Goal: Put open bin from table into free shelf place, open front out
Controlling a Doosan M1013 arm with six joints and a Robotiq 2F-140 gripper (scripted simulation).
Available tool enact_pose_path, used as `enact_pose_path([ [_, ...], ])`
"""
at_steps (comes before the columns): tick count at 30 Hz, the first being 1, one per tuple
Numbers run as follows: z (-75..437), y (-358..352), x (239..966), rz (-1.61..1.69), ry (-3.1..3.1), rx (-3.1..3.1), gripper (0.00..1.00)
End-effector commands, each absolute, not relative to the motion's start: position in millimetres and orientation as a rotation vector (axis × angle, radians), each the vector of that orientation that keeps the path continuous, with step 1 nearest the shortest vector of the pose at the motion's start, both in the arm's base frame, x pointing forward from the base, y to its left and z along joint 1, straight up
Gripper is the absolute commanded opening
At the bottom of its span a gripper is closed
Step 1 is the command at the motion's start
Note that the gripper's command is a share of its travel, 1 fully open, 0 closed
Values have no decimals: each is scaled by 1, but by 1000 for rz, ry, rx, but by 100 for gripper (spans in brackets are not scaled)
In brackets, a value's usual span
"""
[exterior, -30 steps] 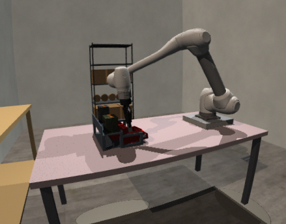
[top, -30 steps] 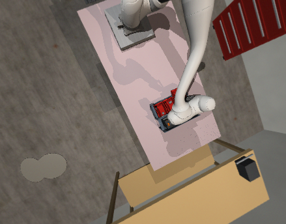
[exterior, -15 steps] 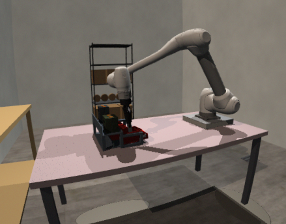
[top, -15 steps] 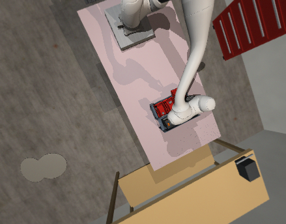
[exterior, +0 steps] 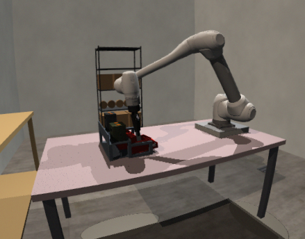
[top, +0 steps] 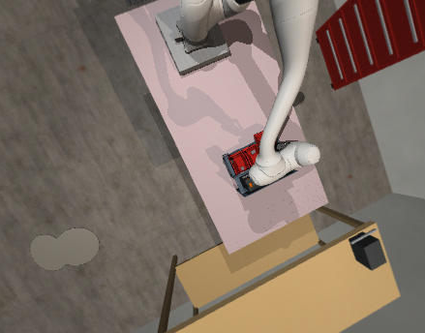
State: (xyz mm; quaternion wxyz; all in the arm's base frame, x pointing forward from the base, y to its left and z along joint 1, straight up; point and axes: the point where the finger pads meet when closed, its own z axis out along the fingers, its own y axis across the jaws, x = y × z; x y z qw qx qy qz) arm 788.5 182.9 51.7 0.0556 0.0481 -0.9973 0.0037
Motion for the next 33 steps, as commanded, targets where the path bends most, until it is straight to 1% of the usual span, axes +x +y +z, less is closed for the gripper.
enact_pose_path([
  [1,52,183,789,11,-3027,146,0],
  [33,50,183,787,9,-3057,148,0],
])
